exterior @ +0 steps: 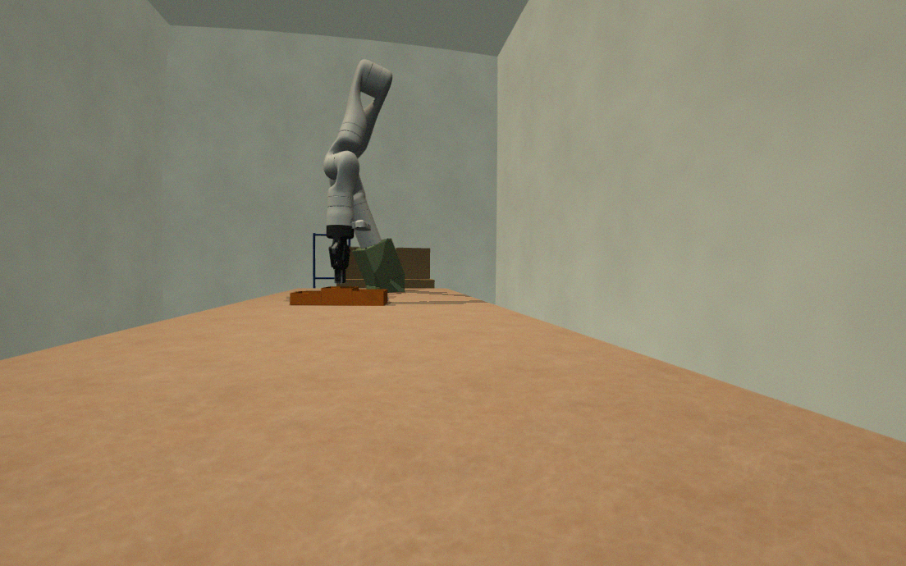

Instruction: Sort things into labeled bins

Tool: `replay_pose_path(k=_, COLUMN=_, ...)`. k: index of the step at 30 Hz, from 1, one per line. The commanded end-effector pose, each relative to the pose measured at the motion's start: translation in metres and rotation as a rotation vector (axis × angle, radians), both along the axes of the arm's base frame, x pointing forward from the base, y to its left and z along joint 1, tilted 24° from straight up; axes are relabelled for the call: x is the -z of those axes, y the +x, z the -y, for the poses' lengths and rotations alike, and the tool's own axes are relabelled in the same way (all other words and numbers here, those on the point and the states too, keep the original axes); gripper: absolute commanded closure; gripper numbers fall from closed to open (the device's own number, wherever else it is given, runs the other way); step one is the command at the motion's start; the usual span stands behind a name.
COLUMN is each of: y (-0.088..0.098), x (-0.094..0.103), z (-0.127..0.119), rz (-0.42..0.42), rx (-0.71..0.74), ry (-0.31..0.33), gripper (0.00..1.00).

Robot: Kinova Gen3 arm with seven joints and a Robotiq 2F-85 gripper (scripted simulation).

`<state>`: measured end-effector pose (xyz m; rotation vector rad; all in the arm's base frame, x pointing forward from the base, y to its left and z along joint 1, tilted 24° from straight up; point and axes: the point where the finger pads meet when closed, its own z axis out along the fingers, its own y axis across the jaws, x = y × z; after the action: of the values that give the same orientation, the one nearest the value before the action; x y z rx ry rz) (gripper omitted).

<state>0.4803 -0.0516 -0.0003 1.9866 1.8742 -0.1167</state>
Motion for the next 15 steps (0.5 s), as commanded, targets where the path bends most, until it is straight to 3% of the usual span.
replay_pose_path(k=1, y=-0.0004, x=-0.0108, z=-0.0075, rz=0.005, rx=-0.007, ry=0.002, gripper=0.71)
replay_pose_path(k=15, y=-0.0055, x=-0.0085, z=-0.0145, rz=0.022, rx=0.038, ry=0.013, gripper=0.70)
